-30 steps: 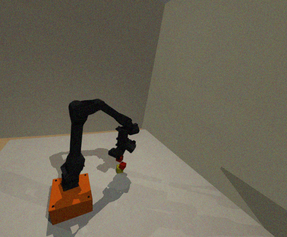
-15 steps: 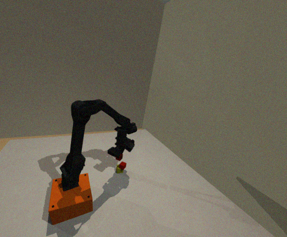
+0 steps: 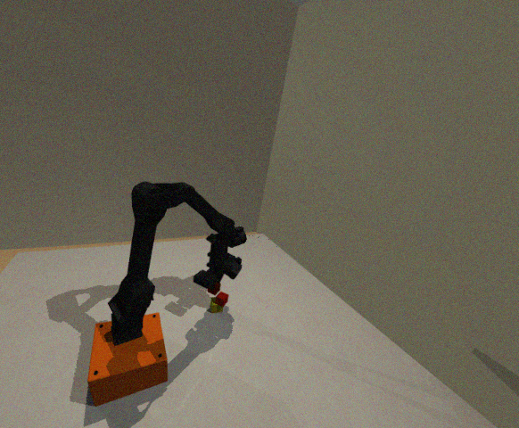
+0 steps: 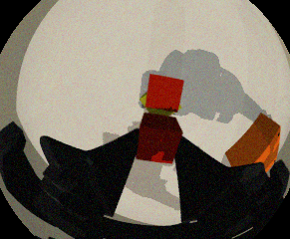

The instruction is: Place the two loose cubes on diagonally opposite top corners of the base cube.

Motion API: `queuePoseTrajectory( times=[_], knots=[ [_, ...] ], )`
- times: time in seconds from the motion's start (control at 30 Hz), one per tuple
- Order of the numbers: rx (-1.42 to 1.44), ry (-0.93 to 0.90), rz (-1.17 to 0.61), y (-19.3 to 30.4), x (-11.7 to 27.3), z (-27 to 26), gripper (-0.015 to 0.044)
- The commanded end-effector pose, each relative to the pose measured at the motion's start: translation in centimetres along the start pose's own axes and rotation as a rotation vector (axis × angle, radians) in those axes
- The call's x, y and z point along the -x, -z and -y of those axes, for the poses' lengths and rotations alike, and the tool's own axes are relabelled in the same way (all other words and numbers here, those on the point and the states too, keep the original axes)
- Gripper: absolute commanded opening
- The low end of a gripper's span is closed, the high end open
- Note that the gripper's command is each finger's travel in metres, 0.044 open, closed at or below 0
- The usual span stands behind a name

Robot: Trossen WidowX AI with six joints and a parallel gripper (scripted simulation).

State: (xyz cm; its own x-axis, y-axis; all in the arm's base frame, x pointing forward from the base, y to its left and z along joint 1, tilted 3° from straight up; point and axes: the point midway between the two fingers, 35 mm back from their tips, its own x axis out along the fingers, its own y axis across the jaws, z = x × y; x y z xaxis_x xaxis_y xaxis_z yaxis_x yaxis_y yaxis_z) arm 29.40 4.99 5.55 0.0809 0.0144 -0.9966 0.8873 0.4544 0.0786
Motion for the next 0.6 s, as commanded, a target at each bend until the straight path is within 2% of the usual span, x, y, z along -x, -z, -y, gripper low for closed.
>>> queuePoseTrajectory(
  times=[0.0, 0.27, 0.57],
  knots=[
    [-0.006, 0.007, 0.003, 0.0, -0.7, 0.1, 0.0105],
    [-0.006, 0.007, 0.003, 0.0, -2.8, 0.1, 0.0105],
    [-0.006, 0.007, 0.003, 0.0, -3.0, 0.1, 0.0105]
  ],
)
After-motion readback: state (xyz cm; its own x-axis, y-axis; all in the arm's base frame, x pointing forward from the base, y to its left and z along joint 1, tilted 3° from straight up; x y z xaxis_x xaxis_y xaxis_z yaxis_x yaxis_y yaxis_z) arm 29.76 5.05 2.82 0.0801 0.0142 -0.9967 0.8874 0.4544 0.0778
